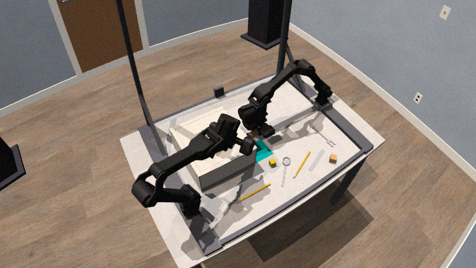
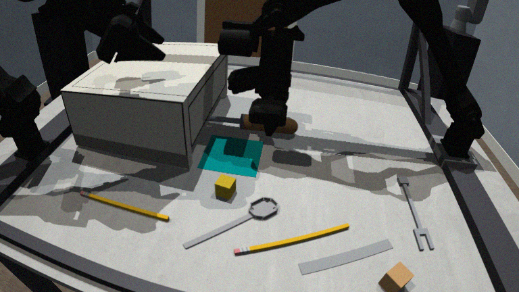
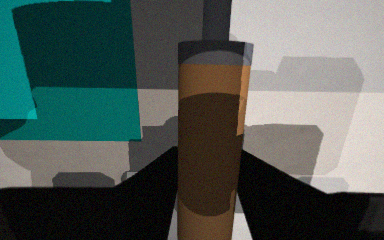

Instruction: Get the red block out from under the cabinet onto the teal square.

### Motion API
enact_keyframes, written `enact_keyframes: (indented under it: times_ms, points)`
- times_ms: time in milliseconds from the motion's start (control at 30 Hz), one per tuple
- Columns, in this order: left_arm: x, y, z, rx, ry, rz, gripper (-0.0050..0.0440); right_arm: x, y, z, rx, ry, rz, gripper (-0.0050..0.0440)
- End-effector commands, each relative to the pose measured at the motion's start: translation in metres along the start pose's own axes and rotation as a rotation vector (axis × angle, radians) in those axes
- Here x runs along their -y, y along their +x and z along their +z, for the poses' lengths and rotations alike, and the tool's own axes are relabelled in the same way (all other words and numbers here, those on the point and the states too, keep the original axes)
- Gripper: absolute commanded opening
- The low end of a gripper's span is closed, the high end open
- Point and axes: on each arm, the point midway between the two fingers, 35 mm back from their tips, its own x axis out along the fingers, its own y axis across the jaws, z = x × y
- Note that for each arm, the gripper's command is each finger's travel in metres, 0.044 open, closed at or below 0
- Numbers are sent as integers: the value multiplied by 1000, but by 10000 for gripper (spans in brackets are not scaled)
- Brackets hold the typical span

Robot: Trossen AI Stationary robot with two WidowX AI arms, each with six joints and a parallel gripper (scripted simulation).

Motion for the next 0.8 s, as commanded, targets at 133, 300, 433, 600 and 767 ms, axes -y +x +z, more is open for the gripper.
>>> enact_keyframes:
  times_ms: [133,300,433,600,767]
  points:
    - [-4,-14,1,39,-12,3,110,0,-5,10,34,1,-7,440]
    - [-4,-12,-4,39,-11,3,110,2,-5,12,45,5,-16,440]
    - [-3,-12,-7,39,-10,3,110,3,-5,14,52,7,-22,440]
    - [-3,-8,-18,38,-10,3,110,6,-6,19,76,15,-40,440]
    - [-3,-4,-31,37,-10,3,110,9,-6,25,102,23,-59,440]
